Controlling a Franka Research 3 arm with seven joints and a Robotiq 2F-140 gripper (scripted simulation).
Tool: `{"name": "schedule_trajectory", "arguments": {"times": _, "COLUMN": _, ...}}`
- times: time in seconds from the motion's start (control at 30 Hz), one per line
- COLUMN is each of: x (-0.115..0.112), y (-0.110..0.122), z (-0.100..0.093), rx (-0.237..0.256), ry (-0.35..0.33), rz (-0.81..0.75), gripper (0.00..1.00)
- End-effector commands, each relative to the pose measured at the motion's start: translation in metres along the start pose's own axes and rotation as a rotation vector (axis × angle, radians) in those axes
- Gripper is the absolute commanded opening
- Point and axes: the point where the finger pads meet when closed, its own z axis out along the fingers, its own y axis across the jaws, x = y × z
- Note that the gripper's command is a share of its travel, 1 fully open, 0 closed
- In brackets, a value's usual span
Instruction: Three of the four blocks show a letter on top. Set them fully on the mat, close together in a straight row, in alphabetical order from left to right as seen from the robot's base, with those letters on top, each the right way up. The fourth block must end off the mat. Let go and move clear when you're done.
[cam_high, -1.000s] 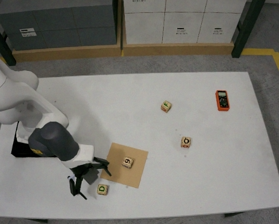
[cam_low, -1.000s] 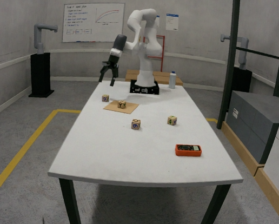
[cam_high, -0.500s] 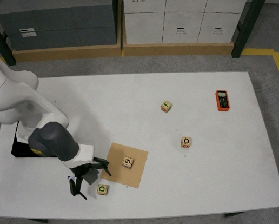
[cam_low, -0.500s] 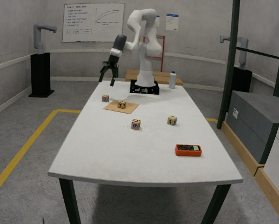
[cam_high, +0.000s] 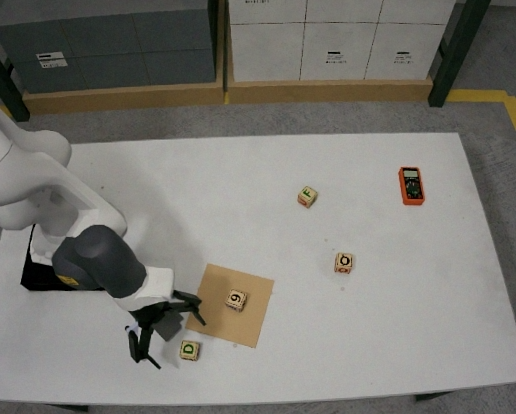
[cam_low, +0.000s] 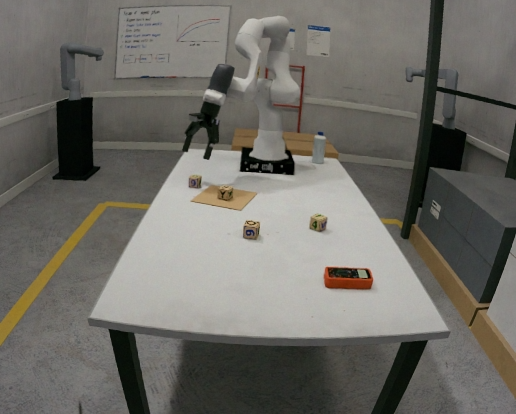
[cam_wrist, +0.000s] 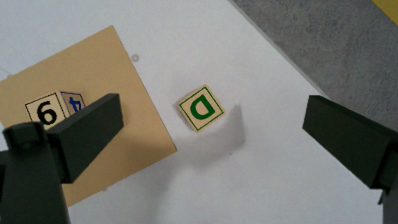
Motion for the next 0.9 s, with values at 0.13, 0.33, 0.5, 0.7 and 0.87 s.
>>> {"name": "schedule_trajectory", "arguments": {"times": 0.13, "x": 0.002, "y": 0.0, "z": -0.001, "rx": 0.001, "ry": 0.003, "rz": -0.005, "gripper": 1.0}}
{"name": "schedule_trajectory", "arguments": {"times": 0.33, "x": 0.002, "y": 0.0, "z": -0.001, "rx": 0.001, "ry": 0.003, "rz": -0.005, "gripper": 1.0}}
{"name": "schedule_trajectory", "arguments": {"times": 0.5, "x": 0.0, "y": 0.0, "z": 0.0, "rx": 0.0, "ry": -0.001, "rz": -0.001, "gripper": 1.0}}
{"name": "schedule_trajectory", "arguments": {"times": 0.7, "x": 0.02, "y": -0.043, "z": 0.002, "rx": -0.023, "ry": -0.12, "rz": -0.126, "gripper": 1.0}}
{"name": "schedule_trajectory", "arguments": {"times": 0.87, "x": 0.023, "y": -0.072, "z": -0.001, "rx": -0.016, "ry": -0.174, "rz": -0.183, "gripper": 1.0}}
